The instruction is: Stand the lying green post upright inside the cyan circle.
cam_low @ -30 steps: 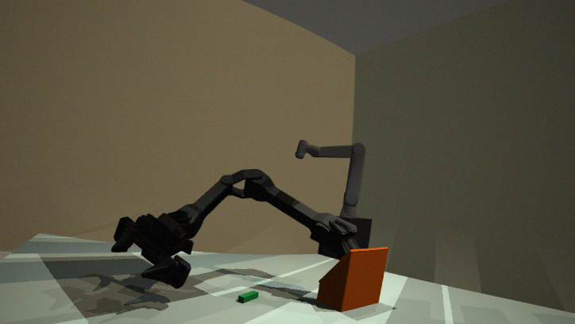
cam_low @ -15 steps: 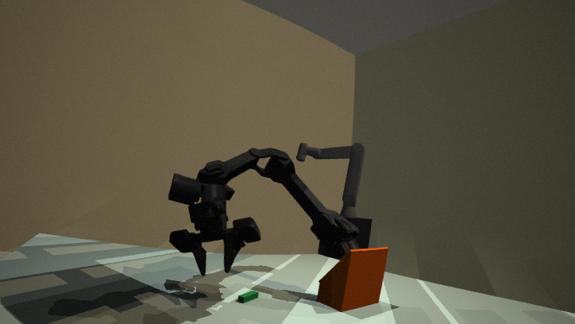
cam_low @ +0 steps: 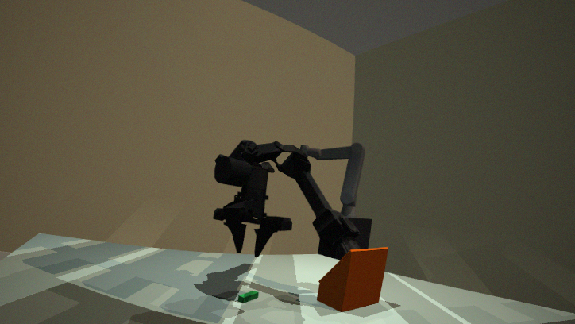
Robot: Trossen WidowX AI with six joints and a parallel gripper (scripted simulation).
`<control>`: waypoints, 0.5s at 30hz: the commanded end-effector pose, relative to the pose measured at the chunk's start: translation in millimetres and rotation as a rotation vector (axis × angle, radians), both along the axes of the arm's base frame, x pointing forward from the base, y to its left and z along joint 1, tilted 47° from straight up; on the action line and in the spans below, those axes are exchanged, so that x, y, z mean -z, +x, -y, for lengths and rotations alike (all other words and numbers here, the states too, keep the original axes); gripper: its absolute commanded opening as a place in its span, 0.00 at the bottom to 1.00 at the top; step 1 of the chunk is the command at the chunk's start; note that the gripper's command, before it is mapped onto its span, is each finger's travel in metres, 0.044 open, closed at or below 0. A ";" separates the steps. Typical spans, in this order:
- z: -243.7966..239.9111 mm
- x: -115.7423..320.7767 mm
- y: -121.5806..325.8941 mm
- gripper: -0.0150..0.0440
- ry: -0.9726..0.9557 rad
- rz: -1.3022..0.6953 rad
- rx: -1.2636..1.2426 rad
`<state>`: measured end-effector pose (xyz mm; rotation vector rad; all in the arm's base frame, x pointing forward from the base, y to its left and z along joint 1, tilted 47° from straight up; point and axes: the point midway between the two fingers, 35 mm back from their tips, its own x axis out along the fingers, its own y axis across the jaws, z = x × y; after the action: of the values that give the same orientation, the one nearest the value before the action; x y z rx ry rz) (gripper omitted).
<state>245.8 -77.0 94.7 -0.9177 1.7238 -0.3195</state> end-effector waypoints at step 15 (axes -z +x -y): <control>86.6 77.0 -14.0 0.60 -0.024 0.005 0.001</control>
<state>230.2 -161.5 19.1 -0.9166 1.7303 -0.3432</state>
